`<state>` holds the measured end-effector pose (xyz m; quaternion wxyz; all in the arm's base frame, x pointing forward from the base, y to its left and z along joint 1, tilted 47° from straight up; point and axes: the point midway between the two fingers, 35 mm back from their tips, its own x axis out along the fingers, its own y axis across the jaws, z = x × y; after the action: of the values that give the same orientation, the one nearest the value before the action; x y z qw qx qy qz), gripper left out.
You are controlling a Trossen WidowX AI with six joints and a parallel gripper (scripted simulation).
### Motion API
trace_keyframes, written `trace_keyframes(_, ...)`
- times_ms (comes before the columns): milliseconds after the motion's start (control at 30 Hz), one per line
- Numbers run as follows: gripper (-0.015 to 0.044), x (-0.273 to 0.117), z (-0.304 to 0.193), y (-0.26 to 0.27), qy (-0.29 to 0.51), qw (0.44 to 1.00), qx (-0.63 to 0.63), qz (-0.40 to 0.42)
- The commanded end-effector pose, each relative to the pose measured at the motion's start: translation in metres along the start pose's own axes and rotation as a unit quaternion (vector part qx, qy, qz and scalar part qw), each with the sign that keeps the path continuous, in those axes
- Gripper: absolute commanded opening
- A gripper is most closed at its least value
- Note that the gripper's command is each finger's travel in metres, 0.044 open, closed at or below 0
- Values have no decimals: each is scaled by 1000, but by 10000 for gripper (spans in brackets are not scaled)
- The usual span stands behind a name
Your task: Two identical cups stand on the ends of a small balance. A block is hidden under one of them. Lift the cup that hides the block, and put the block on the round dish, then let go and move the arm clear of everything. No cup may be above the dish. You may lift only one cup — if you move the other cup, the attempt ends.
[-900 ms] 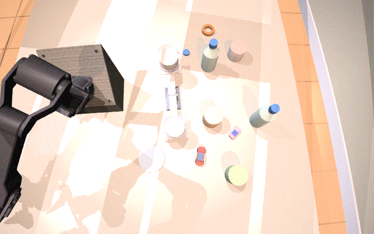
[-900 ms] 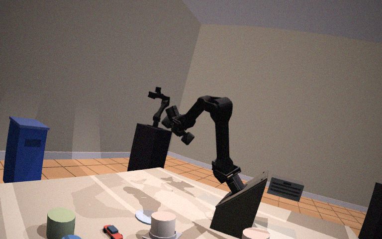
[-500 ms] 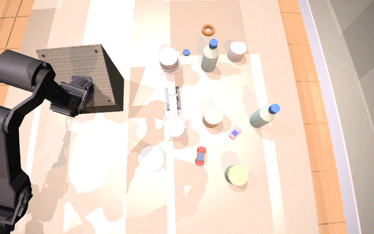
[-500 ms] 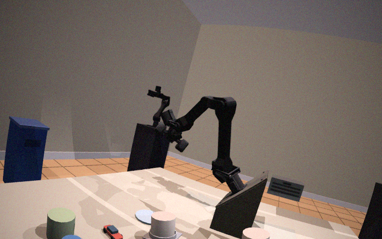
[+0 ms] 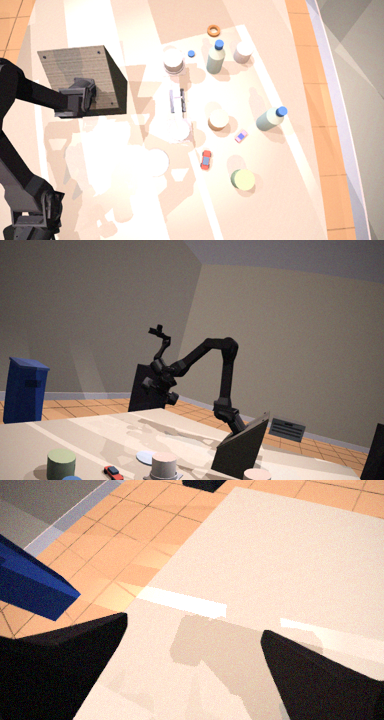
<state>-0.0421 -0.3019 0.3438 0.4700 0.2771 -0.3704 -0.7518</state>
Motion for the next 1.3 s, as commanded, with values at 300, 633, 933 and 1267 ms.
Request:
trace_keyframes(300,440,-34,-112,3,160,981,-113,13)
trace_keyframes(633,440,-85,-183,-2,262,942,-207,44)
trace_keyframes(933,440,-141,-231,-16,335,886,-308,90)
trace_keyframes(1267,440,-208,-265,-40,390,807,-416,154)
